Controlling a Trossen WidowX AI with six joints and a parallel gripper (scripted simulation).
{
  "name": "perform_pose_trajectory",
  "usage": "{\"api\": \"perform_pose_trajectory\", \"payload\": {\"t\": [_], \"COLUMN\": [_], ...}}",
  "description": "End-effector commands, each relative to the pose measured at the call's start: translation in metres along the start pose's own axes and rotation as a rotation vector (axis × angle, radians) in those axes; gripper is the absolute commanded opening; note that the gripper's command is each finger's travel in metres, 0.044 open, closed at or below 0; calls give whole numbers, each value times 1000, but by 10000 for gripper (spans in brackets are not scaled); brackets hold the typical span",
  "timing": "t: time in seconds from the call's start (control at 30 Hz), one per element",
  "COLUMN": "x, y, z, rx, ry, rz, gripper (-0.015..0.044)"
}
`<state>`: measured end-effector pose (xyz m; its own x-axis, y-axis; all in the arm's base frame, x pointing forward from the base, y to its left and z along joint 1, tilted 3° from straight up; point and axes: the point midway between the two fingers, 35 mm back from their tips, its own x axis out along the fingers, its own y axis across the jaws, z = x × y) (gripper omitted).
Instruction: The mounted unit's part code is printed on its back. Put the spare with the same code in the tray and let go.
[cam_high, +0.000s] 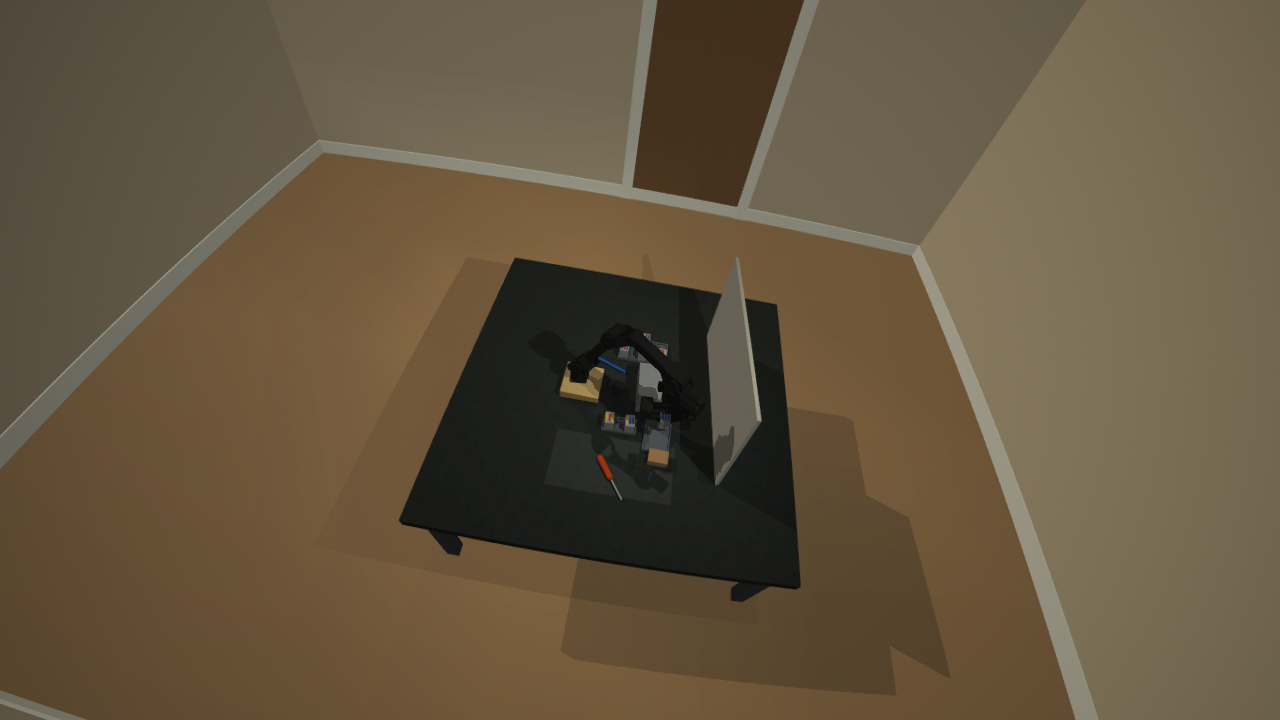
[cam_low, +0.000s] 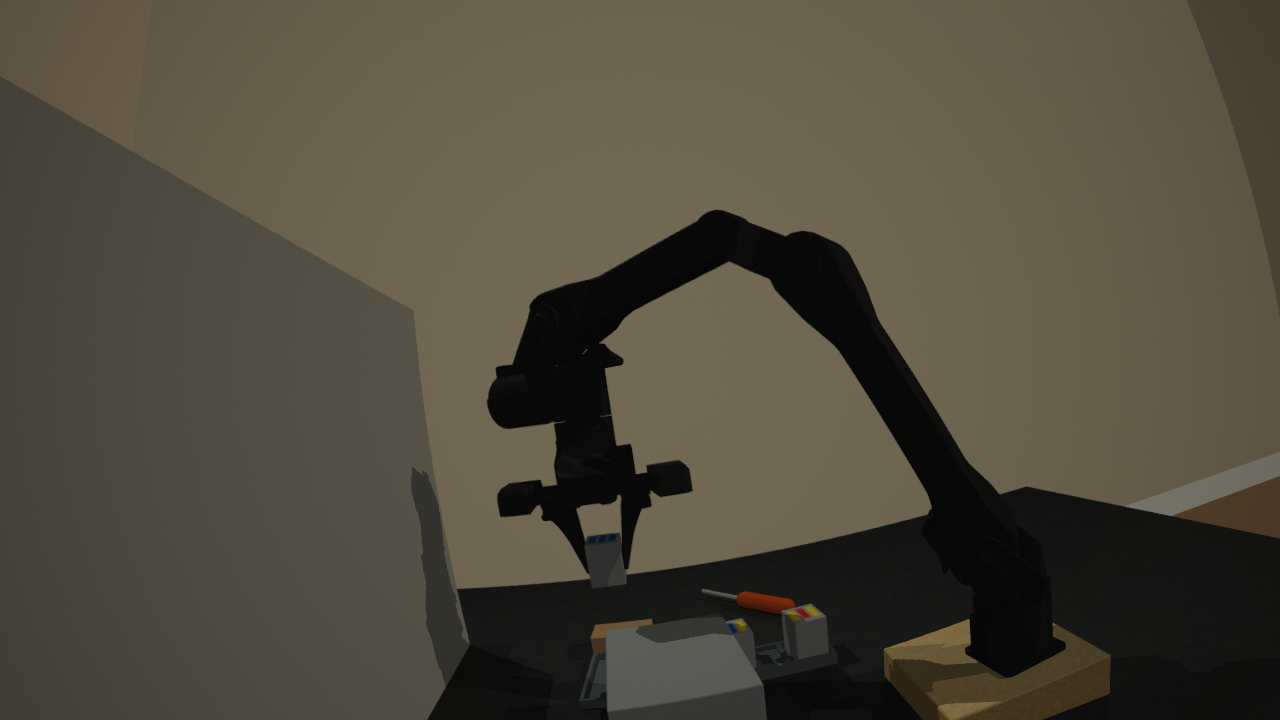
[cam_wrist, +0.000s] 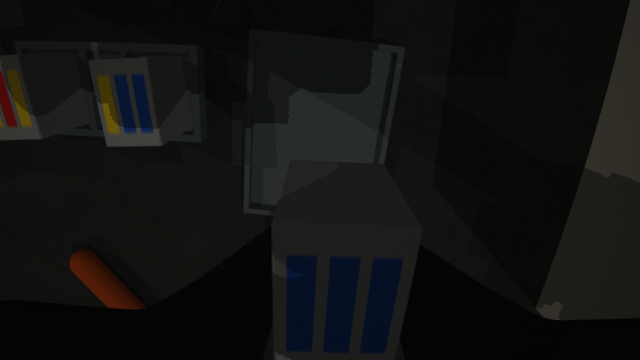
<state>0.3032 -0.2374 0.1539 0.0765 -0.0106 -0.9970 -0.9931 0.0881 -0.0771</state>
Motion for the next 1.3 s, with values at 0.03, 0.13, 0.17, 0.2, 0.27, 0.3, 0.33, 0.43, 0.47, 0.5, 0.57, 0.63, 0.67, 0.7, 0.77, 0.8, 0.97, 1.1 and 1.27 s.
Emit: {"api": "perform_pose_trajectory", "payload": {"t": [0.03,0.13,0.17,0.2,0.27,0.3,0.33,0.43,0.47,0.5,0.57,0.63,0.67,0.7,0.77,0.8,0.97,1.1,1.27], "x": [5,7,8,9,10,11,12,14,15,15,17,18,19,20,21,22,26,29,32], "y": [-1,-1,-1,-1,-1,-1,-1,-1,-2,-2,-2,-2,-2,-2,-2,-2,-2,-2,-2], "z": [0,0,0,0,0,0,0,0,0,0,0,0,0,0,0,0,0,0,0], "rx": [0,0,0,0,0,0,0,0,0,0,0,0,0,0,0,0,0,0,0], "ry": [-4,-4,-4,-4,-4,-4,-4,-4,-4,-4,-4,-4,-4,-4,-4,-4,-4,-4,-4], "rz": [-3,-3,-3,-3,-3,-3,-3,-3,-3,-3,-3,-3,-3,-3,-3,-3,-3,-3,-3], "gripper": [0,0,0,0,0,0,0,0,0,0,0,0,0,0,0,0,0,0,0]}}
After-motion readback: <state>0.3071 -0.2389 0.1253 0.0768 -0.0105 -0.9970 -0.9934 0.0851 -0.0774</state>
